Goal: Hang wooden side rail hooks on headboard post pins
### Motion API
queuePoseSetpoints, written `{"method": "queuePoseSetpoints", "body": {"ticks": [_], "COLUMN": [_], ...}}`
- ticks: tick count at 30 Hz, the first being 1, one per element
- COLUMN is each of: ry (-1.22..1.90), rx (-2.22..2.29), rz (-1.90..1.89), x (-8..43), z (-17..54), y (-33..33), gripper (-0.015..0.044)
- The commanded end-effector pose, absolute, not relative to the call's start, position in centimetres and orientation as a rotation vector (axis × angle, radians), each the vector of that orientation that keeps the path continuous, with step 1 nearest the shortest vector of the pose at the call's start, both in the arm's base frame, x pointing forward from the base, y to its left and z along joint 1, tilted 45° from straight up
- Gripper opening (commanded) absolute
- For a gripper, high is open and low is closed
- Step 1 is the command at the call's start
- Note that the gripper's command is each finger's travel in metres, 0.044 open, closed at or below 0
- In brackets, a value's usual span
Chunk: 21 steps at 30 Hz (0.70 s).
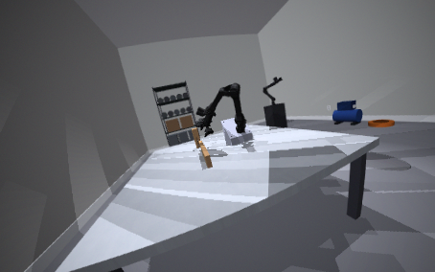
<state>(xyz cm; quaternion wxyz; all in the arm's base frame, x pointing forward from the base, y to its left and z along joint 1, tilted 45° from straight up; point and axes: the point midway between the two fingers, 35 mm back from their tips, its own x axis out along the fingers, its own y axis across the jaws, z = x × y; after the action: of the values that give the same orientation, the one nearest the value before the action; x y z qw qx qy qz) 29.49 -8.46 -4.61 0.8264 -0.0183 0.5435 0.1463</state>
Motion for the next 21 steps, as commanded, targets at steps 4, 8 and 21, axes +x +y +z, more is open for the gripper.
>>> {"method": "queuePoseSetpoints", "body": {"ticks": [4, 8, 21], "ry": [1.168, 1.118, 1.067], "rx": [0.655, 0.84, 0.981], "rz": [-0.368, -0.539, -0.662], "x": [30.03, 30.09, 30.13], "z": [-3.15, -2.86, -2.65], "y": [-7.35, -7.08, -6.91], "gripper": [0.044, 0.044, 0.044]}}
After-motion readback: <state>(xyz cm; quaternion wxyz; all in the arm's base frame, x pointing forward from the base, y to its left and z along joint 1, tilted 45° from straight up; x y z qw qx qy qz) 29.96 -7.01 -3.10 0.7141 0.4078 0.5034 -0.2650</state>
